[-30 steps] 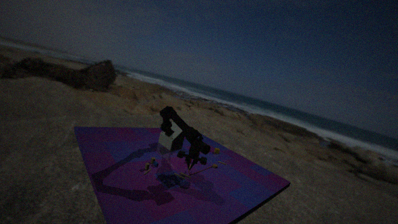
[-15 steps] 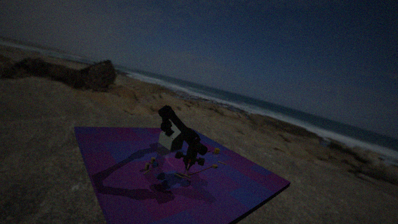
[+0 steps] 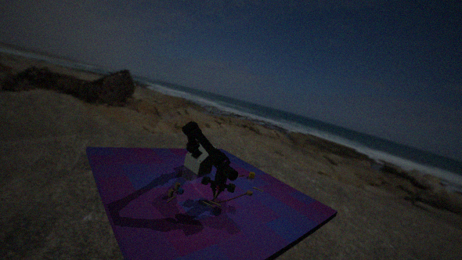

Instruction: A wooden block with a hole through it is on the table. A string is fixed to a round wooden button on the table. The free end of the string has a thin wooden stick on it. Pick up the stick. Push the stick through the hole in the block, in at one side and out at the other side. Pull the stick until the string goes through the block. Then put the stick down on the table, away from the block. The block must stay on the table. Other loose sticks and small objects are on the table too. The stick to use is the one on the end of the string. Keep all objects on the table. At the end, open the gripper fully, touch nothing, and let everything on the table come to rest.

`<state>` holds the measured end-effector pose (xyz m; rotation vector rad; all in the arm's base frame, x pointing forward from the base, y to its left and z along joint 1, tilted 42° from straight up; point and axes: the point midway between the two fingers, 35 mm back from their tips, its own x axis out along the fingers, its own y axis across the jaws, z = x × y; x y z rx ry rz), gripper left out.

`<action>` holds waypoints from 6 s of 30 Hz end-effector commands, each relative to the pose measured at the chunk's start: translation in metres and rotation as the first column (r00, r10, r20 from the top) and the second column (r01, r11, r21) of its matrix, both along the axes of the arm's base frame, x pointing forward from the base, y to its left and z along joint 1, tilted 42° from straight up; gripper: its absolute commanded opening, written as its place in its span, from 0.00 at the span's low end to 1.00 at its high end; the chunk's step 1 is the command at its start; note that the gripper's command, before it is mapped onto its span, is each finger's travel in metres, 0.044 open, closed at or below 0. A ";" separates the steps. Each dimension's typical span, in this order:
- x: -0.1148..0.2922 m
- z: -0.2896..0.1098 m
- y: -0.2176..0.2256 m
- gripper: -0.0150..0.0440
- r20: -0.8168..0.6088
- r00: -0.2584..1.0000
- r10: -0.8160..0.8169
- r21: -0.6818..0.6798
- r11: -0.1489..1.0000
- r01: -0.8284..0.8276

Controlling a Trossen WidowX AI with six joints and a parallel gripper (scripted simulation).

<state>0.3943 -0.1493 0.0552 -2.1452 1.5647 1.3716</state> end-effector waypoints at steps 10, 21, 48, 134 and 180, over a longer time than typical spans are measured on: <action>-0.008 -0.007 0.010 0.25 0.003 1.000 0.003 0.003 1.000 -0.003; -0.015 -0.016 0.019 0.25 0.003 1.000 0.003 0.004 1.000 -0.003; -0.037 -0.036 0.040 0.25 0.001 1.000 0.003 0.005 1.000 -0.003; -0.081 -0.023 0.135 0.46 0.016 1.000 0.010 0.007 1.000 -0.010; -0.115 -0.051 0.167 0.46 -0.048 -0.998 -0.045 0.994 -0.104 -0.043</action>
